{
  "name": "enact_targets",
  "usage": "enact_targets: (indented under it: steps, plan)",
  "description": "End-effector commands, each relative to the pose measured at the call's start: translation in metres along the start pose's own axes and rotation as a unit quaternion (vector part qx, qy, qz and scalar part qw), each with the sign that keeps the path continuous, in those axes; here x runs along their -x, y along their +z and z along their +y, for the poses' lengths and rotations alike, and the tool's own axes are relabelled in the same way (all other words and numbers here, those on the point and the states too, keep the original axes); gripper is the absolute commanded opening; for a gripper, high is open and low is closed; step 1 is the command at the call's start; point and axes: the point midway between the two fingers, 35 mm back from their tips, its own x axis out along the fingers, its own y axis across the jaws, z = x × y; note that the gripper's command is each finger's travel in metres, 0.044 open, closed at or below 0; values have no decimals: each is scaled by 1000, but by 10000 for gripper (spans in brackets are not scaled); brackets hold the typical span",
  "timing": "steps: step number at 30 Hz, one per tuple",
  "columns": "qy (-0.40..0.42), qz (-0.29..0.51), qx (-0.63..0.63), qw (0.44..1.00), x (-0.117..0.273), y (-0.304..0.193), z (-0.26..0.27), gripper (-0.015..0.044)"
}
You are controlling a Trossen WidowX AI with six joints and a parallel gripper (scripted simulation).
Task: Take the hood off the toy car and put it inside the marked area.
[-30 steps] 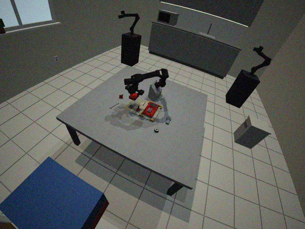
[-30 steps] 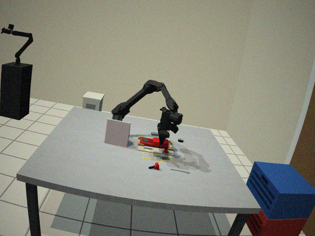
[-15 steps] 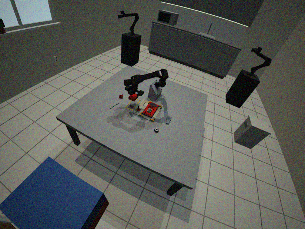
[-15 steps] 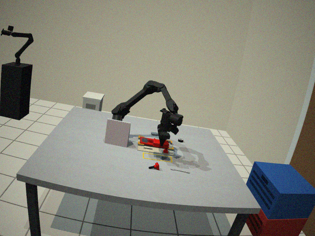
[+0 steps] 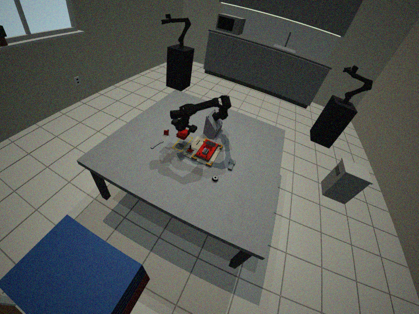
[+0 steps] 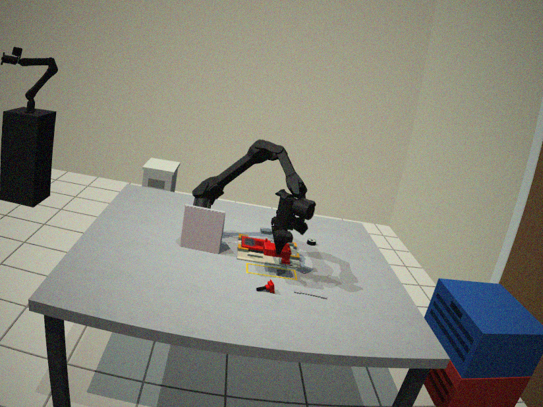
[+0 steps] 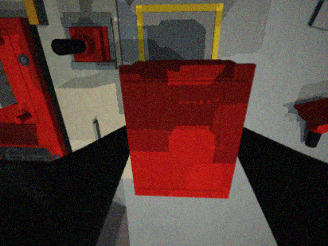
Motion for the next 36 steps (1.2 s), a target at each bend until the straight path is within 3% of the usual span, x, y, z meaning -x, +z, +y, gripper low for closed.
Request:
enact_targets:
  steps: [1, 36]
  plan:
    - [2, 0, -4, 1000, -3, -1, 0, 0]
    - [3, -1, -4, 1000, -26, -1, 1, 0]
